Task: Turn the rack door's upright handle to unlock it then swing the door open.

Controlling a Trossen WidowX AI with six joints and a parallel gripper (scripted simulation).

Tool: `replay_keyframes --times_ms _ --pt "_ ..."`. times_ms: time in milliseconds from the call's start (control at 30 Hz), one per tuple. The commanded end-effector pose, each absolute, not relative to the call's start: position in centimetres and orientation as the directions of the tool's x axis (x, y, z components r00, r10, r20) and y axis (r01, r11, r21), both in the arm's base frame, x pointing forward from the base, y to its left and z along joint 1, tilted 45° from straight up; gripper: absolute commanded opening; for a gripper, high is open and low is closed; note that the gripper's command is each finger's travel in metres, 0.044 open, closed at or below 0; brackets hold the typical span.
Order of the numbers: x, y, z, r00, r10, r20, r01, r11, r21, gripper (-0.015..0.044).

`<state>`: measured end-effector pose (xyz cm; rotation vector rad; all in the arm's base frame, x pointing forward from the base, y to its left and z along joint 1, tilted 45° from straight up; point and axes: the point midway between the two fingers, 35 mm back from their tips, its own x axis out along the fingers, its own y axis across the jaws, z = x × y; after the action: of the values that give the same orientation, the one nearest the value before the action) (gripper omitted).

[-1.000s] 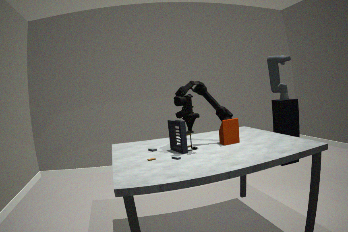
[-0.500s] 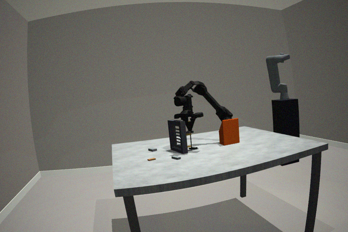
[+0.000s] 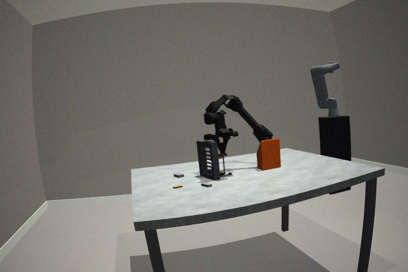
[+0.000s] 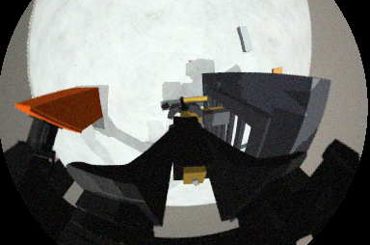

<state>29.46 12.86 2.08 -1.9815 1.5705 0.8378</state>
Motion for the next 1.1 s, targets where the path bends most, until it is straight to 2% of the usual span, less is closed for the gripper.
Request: replay_keyframes --times_ms 0,200,433,767,867,1067 --pt "29.44 12.93 2.07 0.157 -0.680 -0.716 -0.931 -0.343 0.122 0.0018" --pt "29.44 12.93 2.06 0.157 -0.680 -0.716 -0.800 -0.512 0.312 0.0018" --pt "29.44 12.93 2.06 0.157 -0.680 -0.716 -0.781 -0.529 0.332 0.0018" --pt "29.44 12.93 2.06 0.157 -0.680 -0.716 -0.781 -0.529 0.332 0.0280" --pt "29.44 12.93 2.06 0.157 -0.680 -0.716 -0.800 -0.512 0.312 0.0290" --pt "29.44 12.93 2.07 0.157 -0.680 -0.716 -0.932 -0.342 0.121 0.0290"
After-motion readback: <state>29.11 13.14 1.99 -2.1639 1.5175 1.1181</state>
